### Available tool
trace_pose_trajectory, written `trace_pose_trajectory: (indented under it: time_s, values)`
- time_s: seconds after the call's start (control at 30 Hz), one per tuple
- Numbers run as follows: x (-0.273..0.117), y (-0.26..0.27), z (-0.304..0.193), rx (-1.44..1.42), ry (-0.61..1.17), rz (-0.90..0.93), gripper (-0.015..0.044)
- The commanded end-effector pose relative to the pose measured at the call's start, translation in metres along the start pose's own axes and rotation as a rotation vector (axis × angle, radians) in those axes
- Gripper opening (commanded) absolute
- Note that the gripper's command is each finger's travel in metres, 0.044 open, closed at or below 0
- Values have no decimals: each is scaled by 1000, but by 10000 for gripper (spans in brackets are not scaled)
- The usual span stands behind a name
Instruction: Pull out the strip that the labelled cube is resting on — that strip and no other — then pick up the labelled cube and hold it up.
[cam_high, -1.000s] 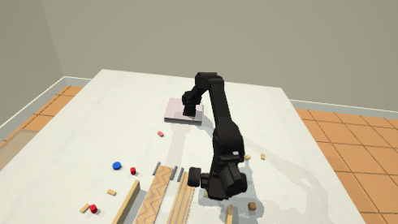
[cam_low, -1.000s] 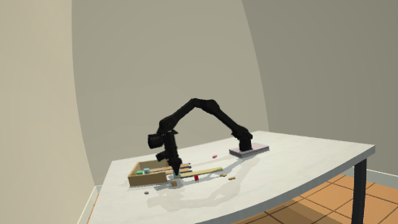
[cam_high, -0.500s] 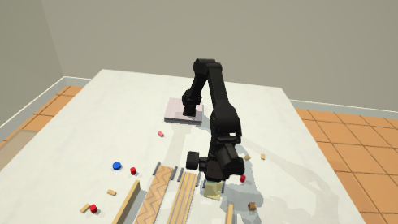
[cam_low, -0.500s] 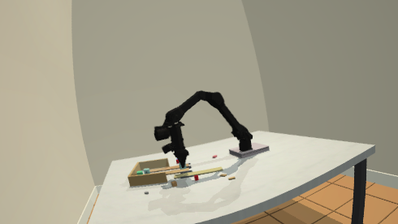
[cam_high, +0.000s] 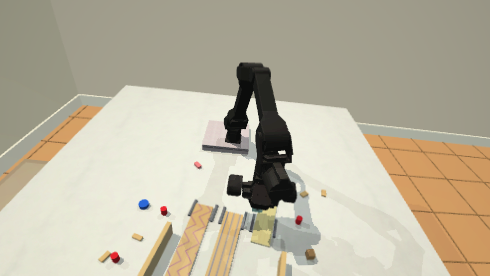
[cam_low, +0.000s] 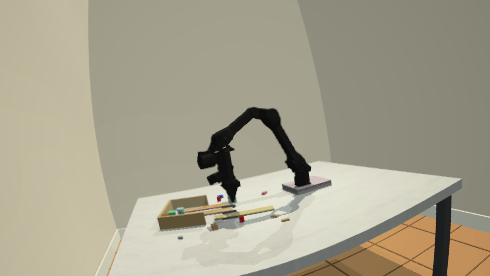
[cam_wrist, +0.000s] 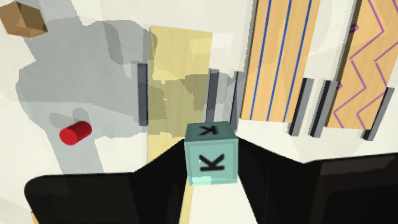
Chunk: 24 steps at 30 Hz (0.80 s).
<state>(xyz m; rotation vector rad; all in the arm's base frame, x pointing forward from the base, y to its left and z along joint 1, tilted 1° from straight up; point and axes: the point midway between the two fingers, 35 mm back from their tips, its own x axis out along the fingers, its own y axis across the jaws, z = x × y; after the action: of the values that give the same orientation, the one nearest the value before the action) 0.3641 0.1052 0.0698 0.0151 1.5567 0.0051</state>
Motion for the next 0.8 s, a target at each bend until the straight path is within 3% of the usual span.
trace_pose_trajectory:
  time_s: [0.0, 0.77]
  values:
    - [-4, -4, -13, -5, -7, 4, 0]
    - [-12, -21, -72, -5, -3, 2, 0]
